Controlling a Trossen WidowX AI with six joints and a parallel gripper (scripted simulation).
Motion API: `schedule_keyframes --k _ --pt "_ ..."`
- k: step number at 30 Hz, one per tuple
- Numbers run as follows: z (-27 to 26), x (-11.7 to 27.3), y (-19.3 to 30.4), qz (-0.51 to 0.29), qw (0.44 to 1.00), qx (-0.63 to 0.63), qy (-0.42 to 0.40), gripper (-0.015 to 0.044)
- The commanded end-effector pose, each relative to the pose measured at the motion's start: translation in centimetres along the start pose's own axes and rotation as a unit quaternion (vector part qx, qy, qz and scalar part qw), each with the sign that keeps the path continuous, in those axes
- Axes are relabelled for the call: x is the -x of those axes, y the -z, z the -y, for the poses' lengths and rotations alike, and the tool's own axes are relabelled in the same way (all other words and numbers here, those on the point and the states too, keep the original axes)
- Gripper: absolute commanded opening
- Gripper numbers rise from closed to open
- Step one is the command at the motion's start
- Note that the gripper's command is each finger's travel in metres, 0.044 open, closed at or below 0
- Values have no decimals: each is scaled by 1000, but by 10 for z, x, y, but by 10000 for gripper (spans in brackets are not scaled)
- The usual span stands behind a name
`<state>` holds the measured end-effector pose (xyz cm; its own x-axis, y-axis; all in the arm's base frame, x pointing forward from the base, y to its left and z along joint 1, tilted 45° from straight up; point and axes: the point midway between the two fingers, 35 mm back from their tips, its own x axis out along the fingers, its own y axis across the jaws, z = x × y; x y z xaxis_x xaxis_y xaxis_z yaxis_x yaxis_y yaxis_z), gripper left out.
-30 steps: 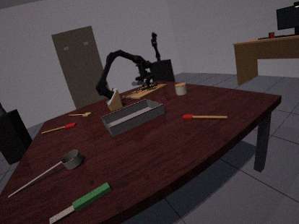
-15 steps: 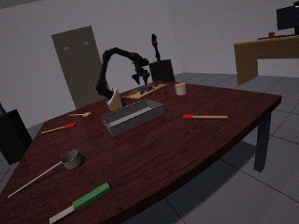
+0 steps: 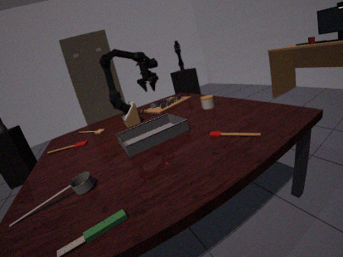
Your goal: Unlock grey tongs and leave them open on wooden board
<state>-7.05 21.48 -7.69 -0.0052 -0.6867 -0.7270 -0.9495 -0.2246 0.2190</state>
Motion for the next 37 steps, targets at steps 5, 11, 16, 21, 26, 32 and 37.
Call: schedule_keyframes --k 5,11,16,21,26,32,37 --pt "0 27 5 -1 1000 1 1 440" --pt "0 50 5 0 1000 0 0 440" --pt "0 50 5 0 1000 0 0 440" --pt "0 50 5 0 1000 0 0 440" --pt "0 50 5 0 1000 0 0 440" --pt "0 50 5 0 1000 0 0 440" --pt "0 50 5 0 1000 0 0 440"
